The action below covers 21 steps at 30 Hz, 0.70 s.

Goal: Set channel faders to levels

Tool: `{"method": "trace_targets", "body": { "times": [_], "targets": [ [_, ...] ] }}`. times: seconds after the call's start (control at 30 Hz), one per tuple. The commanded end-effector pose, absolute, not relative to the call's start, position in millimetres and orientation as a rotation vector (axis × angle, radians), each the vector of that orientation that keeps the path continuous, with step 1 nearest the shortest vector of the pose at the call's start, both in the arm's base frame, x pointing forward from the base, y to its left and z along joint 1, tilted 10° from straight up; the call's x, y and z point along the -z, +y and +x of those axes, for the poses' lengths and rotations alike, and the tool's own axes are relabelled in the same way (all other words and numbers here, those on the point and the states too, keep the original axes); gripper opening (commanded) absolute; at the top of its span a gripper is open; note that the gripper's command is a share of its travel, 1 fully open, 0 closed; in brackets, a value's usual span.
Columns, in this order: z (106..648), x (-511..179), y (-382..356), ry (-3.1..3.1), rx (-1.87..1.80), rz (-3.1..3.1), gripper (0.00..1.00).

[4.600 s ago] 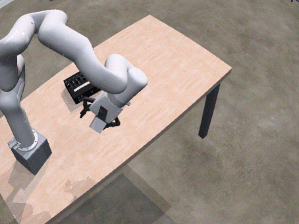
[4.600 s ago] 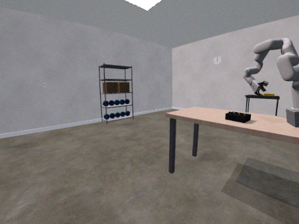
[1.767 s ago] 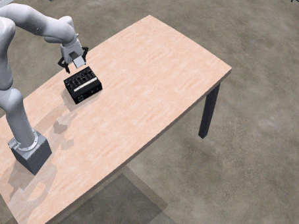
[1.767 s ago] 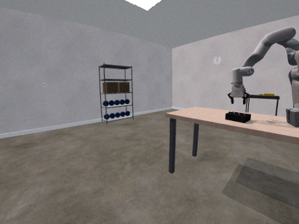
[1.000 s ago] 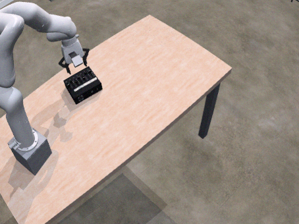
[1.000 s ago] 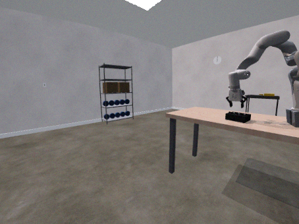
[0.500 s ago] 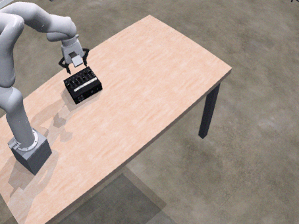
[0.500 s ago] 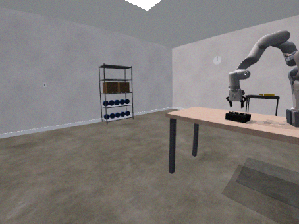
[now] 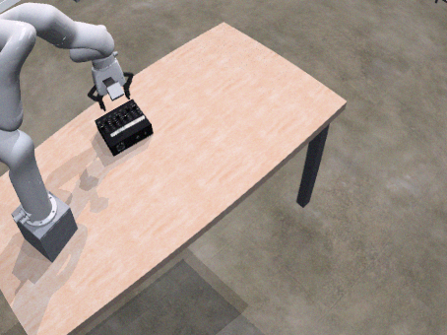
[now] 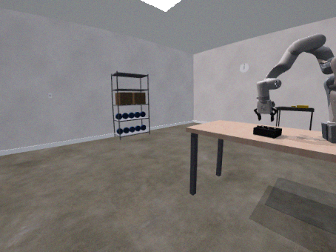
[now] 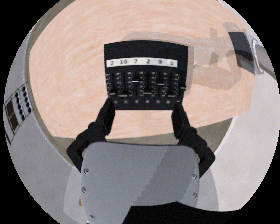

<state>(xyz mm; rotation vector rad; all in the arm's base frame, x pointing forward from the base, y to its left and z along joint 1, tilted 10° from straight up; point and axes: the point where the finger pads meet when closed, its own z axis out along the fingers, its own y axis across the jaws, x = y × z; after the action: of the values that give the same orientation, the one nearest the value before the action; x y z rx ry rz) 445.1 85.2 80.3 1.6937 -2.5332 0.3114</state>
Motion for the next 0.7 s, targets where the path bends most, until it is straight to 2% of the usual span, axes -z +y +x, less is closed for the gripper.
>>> {"method": "trace_targets", "body": {
  "times": [0.0,0.5,0.67],
  "targets": [
    [446.4,-81.8,85.6,-2.536,-0.314,1.695,1.0],
    [446.2,-82.1,85.5,-2.536,-0.313,1.697,1.0],
    [433.4,-110.8,73.9,-2.536,-0.221,1.862,1.0]
  ]
}}
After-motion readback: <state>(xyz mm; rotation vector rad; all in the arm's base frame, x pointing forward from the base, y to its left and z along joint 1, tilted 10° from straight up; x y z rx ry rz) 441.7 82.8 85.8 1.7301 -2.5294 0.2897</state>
